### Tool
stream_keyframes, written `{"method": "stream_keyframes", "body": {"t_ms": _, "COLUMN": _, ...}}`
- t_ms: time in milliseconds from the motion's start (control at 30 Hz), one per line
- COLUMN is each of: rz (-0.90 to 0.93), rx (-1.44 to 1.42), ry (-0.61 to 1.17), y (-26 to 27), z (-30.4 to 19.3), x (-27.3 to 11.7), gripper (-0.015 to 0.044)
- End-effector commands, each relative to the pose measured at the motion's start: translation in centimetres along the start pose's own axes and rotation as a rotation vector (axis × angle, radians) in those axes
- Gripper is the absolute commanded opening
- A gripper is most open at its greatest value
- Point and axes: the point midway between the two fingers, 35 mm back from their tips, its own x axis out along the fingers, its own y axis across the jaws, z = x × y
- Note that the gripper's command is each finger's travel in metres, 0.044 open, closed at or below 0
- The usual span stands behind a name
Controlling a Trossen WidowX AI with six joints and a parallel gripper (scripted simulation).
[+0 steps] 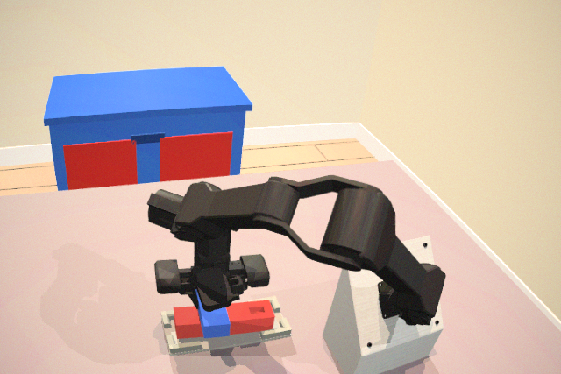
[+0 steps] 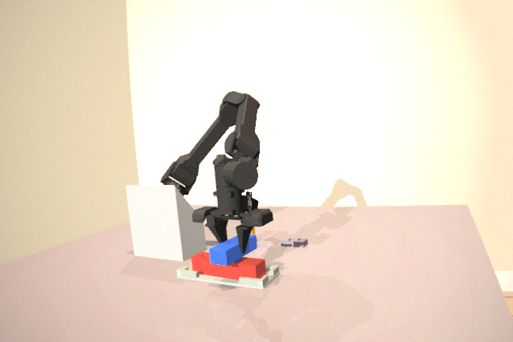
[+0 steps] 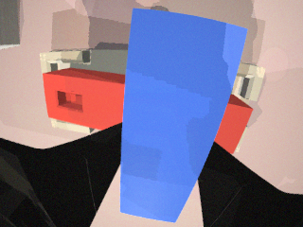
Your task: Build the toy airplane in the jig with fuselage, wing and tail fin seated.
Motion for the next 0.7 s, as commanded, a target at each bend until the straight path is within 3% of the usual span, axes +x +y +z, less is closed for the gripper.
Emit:
{"method": "stream_keyframes", "body": {"t_ms": 0, "rz": -0.001, "rx": 0.000, "ry": 0.001, "y": -0.02, "z": 0.00, "x": -0.04, "gripper": 0.0056}}
{"method": "stream_keyframes", "body": {"t_ms": 467, "rz": -0.001, "rx": 0.000, "ry": 0.001, "y": -0.02, "z": 0.00, "x": -0.04, "gripper": 0.0424}}
{"method": "stream_keyframes", "body": {"t_ms": 667, "rz": -0.001, "rx": 0.000, "ry": 0.001, "y": -0.02, "z": 0.00, "x": -0.04, "gripper": 0.0440}}
